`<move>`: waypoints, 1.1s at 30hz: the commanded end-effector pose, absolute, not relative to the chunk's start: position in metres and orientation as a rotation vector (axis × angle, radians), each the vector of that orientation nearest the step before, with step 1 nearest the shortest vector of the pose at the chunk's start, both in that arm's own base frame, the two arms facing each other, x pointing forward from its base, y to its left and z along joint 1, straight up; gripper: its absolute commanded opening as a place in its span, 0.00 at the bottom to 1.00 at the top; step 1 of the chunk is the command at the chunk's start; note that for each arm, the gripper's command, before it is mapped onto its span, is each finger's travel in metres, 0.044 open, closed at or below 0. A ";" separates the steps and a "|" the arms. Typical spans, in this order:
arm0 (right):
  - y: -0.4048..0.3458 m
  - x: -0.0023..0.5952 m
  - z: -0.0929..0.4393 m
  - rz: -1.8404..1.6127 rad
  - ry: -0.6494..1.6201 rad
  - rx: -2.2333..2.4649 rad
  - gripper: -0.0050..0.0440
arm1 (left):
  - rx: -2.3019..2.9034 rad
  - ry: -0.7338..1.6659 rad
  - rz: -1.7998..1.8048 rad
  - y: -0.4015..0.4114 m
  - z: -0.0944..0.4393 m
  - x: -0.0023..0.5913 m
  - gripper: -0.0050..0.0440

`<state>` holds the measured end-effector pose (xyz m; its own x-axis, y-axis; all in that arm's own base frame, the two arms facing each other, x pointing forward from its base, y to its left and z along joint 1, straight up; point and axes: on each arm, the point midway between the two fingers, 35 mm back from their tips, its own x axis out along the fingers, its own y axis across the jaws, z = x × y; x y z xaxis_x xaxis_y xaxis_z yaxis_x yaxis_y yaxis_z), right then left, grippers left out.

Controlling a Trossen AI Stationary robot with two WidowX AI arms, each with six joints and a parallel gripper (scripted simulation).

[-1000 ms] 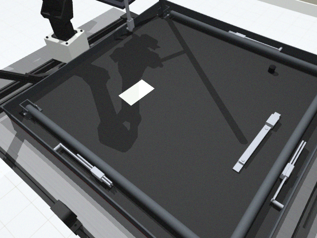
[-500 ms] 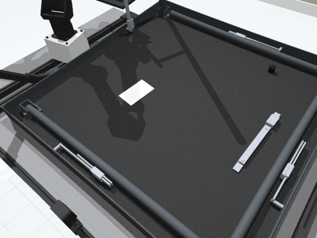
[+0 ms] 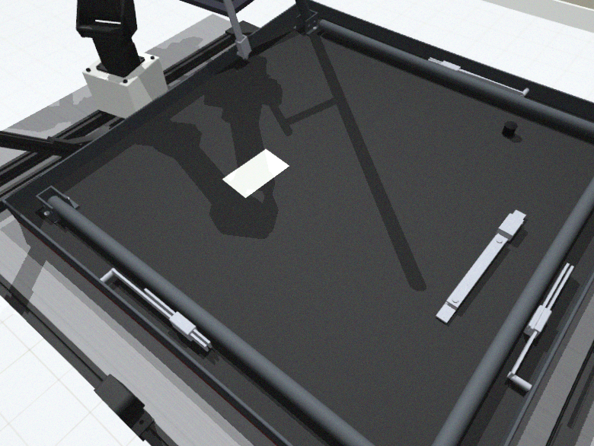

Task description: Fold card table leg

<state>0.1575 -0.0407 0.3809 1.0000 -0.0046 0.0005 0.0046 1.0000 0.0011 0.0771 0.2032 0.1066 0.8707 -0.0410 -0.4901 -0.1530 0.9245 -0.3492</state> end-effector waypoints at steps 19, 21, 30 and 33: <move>-0.040 0.158 0.381 0.000 0.000 0.000 0.92 | -0.646 0.617 0.200 0.209 0.164 0.043 0.69; -0.040 0.158 0.381 0.000 0.000 0.000 0.92 | -0.646 0.617 0.201 0.211 0.164 0.043 0.74; -0.040 0.158 0.381 0.000 0.000 0.000 0.92 | -0.645 0.617 0.203 0.274 0.190 0.053 0.92; -0.040 0.158 0.381 0.000 0.000 0.000 0.92 | -0.649 0.612 0.198 0.301 0.199 0.063 0.92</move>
<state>0.1575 -0.0407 0.3809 1.0000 -0.0046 0.0005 0.0046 1.0000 0.0010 0.0523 0.2670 0.1897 0.8067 0.0030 -0.5910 -0.3654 0.7885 -0.4947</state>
